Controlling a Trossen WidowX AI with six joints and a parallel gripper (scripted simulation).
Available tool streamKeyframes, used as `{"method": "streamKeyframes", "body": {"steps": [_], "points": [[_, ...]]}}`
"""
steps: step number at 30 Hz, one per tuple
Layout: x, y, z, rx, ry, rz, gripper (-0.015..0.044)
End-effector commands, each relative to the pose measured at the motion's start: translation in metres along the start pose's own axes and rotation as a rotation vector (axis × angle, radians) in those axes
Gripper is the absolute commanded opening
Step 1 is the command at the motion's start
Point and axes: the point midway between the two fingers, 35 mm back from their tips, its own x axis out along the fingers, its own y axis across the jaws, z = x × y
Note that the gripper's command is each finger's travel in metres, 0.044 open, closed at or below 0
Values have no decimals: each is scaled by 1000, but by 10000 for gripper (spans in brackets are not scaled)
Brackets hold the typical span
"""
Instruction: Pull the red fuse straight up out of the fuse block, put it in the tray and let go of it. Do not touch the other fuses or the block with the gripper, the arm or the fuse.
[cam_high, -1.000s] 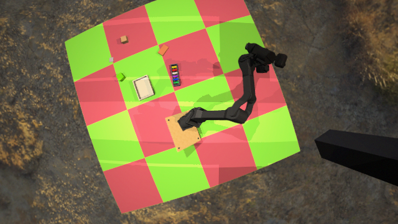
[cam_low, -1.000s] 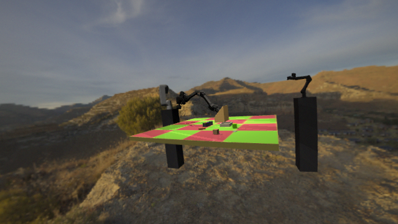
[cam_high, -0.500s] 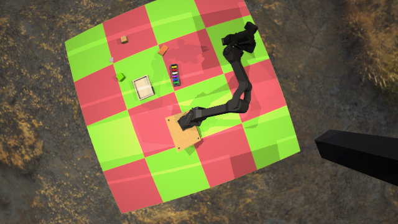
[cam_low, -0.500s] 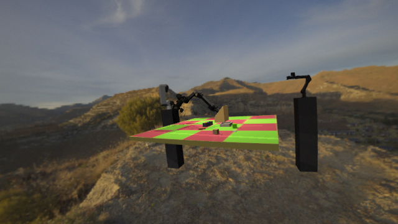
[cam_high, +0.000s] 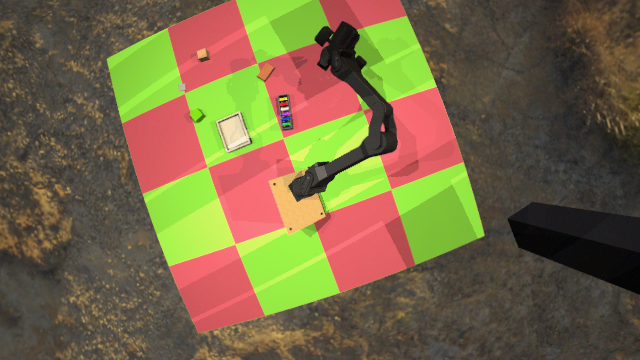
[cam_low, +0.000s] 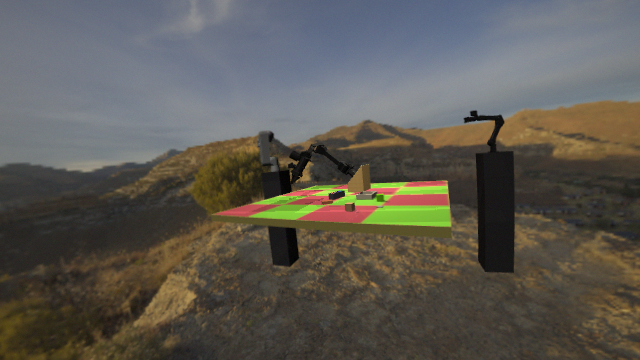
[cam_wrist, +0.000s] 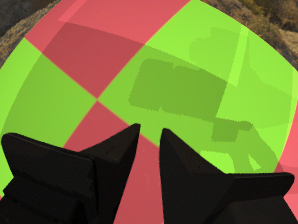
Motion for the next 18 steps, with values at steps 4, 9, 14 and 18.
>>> {"method": "streamKeyframes", "body": {"steps": [4,9,14,18], "points": [[-29,54,-98,-803,182,193,71],[-54,66,-155,-1288,260,330,71],[-83,64,-207,-1779,325,483,71],[-106,52,-243,-2184,372,622,71]]}}
